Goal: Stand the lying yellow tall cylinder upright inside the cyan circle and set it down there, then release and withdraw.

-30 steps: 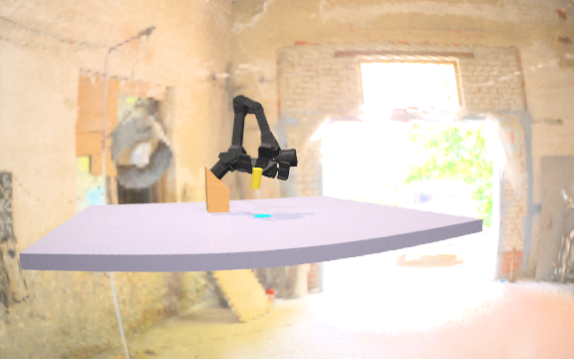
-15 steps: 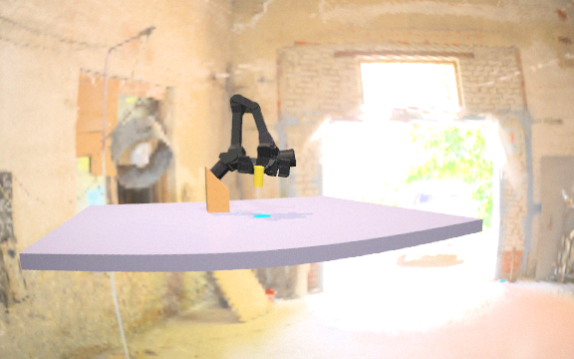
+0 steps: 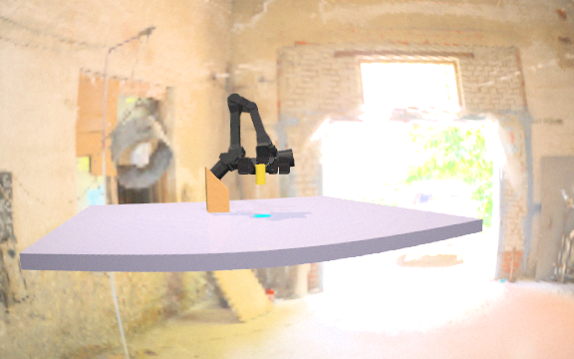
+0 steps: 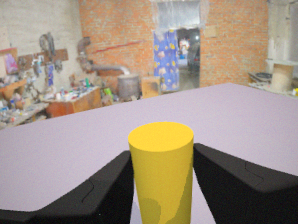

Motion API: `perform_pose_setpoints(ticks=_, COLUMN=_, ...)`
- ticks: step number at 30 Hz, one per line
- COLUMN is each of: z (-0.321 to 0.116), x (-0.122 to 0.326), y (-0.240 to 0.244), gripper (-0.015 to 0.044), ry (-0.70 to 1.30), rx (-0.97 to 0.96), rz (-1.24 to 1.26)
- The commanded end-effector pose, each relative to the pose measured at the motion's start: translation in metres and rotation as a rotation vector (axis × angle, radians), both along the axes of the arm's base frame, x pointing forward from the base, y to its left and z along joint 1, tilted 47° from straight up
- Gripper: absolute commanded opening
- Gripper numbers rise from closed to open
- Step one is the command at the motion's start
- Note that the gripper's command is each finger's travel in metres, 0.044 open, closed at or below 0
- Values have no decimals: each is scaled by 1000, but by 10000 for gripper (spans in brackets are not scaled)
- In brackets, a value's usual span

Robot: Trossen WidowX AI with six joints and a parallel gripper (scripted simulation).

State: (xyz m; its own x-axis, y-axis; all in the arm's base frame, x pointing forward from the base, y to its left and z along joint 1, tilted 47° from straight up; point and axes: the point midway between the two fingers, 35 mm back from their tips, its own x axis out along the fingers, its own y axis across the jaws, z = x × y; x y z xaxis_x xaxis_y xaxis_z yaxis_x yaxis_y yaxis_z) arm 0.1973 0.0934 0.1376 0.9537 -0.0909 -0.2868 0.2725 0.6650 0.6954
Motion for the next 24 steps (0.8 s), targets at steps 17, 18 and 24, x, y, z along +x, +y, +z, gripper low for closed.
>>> perform_pose_setpoints(ticks=17, z=1, x=0, y=0, gripper=105, ry=-16, rx=17, rz=-11)
perform_pose_setpoints(ticks=18, z=0, x=0, y=1, gripper=105, ry=-15, rx=17, rz=-12)
perform_pose_setpoints(ticks=24, z=-5, x=1, y=10, gripper=105, ry=-10, rx=18, rz=-13)
